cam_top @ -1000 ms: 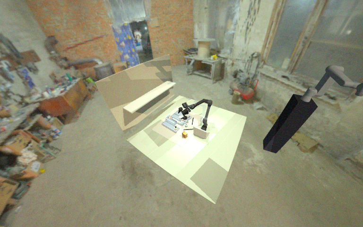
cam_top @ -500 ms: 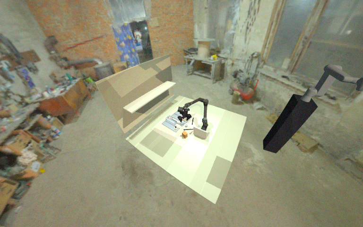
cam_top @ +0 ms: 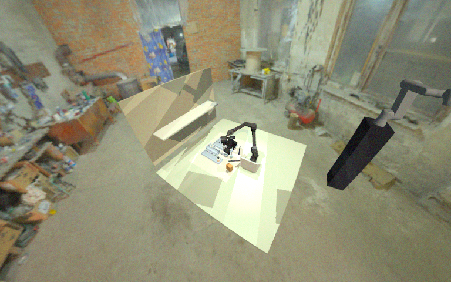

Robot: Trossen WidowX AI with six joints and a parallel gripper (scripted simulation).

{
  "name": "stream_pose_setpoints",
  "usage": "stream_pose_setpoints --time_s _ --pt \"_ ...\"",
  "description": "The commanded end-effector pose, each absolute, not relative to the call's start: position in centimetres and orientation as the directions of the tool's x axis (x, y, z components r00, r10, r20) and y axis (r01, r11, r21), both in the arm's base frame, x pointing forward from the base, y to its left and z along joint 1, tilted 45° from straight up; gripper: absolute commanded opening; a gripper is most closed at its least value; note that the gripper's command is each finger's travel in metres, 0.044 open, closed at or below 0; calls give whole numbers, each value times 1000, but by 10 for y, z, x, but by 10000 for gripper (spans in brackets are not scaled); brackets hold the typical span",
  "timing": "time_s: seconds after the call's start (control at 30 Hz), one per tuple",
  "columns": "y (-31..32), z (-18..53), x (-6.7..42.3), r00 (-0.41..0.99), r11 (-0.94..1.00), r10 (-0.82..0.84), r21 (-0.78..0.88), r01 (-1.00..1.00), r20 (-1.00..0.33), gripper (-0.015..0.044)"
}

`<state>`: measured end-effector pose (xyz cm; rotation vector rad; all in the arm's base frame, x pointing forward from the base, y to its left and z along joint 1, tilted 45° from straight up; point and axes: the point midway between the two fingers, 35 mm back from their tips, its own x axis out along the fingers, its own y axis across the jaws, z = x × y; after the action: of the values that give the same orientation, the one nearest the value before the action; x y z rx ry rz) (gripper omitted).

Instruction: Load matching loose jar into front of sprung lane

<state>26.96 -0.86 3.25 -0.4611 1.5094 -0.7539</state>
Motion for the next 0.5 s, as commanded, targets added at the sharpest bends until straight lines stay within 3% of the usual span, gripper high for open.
stream_pose_setpoints --time_s 0.0,0.47 --pt "-14 26 266 -97 696 -698 -704 142 -710 440" --pt "-33 7 264 -97 696 -698 -704 140 -709 440"
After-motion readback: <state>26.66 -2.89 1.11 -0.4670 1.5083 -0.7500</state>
